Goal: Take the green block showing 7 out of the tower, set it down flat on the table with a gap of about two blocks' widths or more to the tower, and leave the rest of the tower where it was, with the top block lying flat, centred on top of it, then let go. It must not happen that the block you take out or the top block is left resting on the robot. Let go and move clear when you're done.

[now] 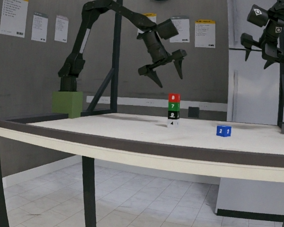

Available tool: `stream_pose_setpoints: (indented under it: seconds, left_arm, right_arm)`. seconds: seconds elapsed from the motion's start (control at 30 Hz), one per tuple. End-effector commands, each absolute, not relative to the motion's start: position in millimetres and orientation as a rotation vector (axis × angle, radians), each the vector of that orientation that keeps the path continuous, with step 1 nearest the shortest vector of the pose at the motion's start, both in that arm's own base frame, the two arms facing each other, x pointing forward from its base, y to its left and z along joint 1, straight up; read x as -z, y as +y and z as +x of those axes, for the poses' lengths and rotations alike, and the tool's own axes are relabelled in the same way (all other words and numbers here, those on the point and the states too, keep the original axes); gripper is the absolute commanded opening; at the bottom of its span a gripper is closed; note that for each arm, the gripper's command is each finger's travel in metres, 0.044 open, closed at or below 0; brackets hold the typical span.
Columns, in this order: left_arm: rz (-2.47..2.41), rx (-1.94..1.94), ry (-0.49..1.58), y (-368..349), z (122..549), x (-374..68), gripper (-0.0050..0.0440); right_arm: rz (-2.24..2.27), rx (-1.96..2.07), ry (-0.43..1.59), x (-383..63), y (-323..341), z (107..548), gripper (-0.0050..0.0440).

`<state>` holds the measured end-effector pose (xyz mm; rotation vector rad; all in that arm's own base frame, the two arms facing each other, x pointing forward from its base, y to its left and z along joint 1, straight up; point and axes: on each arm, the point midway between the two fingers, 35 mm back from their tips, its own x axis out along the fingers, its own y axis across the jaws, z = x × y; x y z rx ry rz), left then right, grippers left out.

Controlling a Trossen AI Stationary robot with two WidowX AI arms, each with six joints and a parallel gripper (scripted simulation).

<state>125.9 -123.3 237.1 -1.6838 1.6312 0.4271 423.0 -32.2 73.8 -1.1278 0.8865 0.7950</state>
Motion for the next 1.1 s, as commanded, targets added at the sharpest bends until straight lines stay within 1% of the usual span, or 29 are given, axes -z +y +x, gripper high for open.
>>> stream_pose_setpoints:
  seconds: [0.0, 0.57, 0.67, 0.77, 1.03, 1.07]
  left_arm:
    - [-1.685, -0.417, 1.625, -123.3, 126.2, -239.8, 0.04]
    - [-1.676, -0.421, 1.628, -123.4, 129.2, -236.5, 0.04]
    - [-1.613, -0.337, 1.582, -125.0, 152.1, -225.4, 0.04]
    - [-1.505, -0.25, 1.536, -126.0, 180.1, -202.7, 0.04]
    - [-1.344, -0.077, 1.409, -128.4, 227.2, -172.8, 0.04]
    - [-1.344, -0.077, 1.409, -128.4, 227.2, -172.8, 0.04]
  right_arm:
    - [-1.141, -0.774, 0.862, -85.7, -32.7, 426.6, 0.04]
    - [-1.135, -0.768, 0.863, -86.4, -32.3, 425.0, 0.04]
    - [-1.11, -0.713, 0.849, -95.3, -30.0, 423.5, 0.04]
    - [-1.057, -0.617, 0.813, -113.5, -27.7, 422.5, 0.04]
    - [-0.972, -0.488, 0.749, -139.8, -24.2, 419.2, 0.04]
    - [-0.972, -0.488, 0.749, -139.8, -24.2, 419.2, 0.04]
